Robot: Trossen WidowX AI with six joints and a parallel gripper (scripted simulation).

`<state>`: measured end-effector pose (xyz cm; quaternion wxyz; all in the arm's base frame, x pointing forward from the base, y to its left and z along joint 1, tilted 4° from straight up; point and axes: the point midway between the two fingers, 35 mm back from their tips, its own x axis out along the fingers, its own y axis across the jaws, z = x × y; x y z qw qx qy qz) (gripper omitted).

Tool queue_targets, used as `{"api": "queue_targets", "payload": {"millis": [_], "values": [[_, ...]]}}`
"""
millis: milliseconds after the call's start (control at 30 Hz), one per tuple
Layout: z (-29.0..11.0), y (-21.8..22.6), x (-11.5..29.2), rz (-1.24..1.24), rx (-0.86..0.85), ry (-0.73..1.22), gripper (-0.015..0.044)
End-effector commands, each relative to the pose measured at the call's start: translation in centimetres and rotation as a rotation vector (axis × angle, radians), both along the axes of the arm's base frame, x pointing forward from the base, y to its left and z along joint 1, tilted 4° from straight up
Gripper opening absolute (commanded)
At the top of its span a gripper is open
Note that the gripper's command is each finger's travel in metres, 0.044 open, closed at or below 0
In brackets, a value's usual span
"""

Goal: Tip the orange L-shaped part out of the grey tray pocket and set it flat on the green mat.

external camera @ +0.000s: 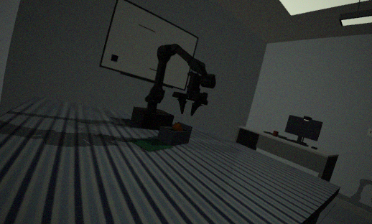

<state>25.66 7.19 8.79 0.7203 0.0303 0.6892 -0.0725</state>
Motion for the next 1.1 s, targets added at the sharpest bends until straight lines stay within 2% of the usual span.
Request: {"api": "queue_targets", "payload": {"millis": [0, 133, 200, 533, 767, 1067], "values": [[0.3, -2.1, 1.1, -0.488, 0.015, -0.026, 0.028], [0.6, -4.3, 1.9, -0.947, 0.028, -0.056, 0.028], [0.7, -5.0, 2.1, -1.093, 0.032, -0.066, 0.028], [0.5, -5.1, 2.1, -1.111, 0.032, -0.067, 0.028], [-2.3, -5.3, 2.2, -1.111, 0.032, -0.067, 0.028], [-3.0, -5.4, 2.3, -1.111, 0.032, -0.067, 0.028]]}}
